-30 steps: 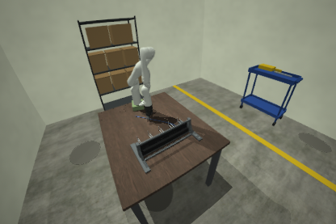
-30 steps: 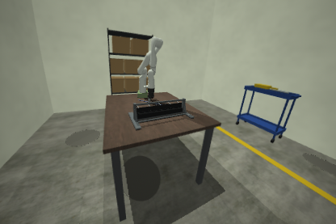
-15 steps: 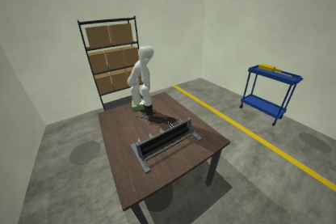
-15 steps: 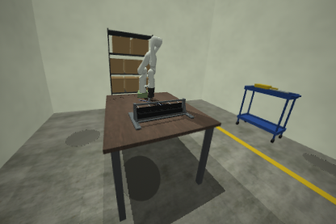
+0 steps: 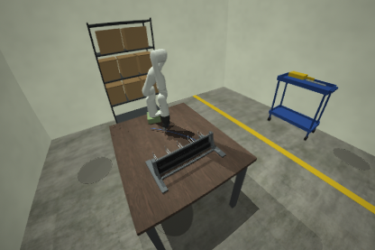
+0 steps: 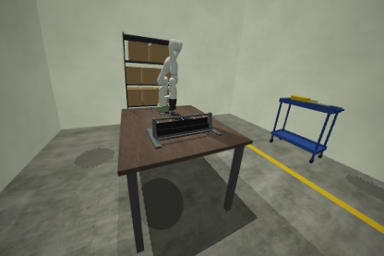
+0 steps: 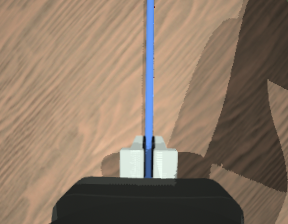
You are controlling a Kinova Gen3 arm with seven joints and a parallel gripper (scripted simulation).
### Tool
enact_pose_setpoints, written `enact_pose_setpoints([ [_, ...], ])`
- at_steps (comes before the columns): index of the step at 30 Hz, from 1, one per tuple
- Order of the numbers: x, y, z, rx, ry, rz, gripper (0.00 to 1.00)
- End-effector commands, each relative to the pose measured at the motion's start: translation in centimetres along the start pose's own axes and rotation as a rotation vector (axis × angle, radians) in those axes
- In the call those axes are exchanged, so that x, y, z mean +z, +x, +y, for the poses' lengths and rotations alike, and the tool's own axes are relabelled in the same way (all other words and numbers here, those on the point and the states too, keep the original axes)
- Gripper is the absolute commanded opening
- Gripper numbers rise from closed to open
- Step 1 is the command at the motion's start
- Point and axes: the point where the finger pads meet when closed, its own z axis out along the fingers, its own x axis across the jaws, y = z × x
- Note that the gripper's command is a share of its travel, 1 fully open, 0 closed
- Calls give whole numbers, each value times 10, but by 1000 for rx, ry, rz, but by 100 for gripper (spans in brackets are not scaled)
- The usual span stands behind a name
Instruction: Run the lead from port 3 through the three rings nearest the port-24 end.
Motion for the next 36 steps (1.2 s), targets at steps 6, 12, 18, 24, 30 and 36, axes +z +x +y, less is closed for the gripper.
enact_pose_setpoints([
  [6, -10, -4, 3, 10, -9, -7, 0],
  [12, -14, -4, 3, 10, -9, -8, 0],
  [18, -18, -4, 3, 10, -9, -8, 0],
  [24, -20, -4, 3, 10, -9, -8, 0],
  [30, -20, -4, 3, 10, -9, -8, 0],
  [36, -20, -4, 3, 9, -8, -8, 0],
])
